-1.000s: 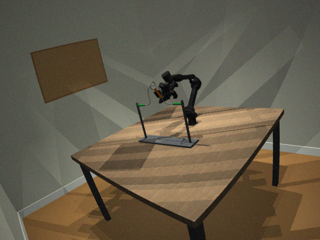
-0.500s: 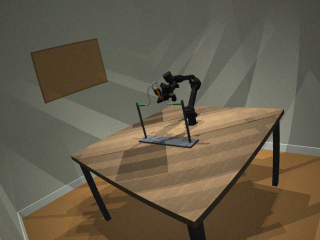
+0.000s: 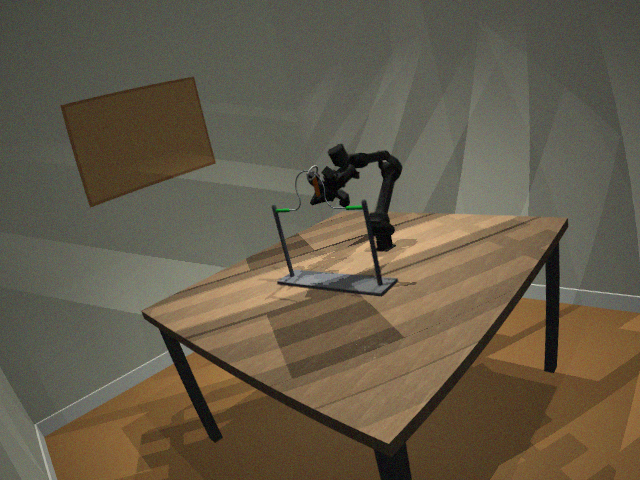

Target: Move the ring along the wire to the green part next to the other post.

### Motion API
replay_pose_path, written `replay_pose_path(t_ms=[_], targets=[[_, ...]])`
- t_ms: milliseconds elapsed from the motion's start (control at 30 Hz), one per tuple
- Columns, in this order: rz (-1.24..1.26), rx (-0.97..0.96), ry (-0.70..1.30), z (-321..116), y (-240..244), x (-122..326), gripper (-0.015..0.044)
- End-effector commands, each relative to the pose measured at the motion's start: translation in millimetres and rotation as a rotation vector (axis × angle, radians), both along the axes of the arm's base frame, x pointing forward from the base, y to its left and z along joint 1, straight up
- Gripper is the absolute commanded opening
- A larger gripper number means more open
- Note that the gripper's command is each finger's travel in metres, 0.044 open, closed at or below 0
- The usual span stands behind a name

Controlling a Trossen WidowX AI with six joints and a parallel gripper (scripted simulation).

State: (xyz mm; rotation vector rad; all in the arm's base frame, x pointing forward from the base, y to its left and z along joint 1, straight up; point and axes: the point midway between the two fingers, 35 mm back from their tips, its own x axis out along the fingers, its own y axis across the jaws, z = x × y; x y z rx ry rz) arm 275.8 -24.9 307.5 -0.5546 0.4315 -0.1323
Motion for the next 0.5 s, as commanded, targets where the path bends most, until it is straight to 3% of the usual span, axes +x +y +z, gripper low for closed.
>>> replay_pose_path(t_ms=[0, 467], targets=[[-0.005, -0.071, -0.016, 3.5, -3.4, -1.1, -0.015], [-0.011, -0.3, -0.047, 11.3, -12.8, -0.1, -0.015]])
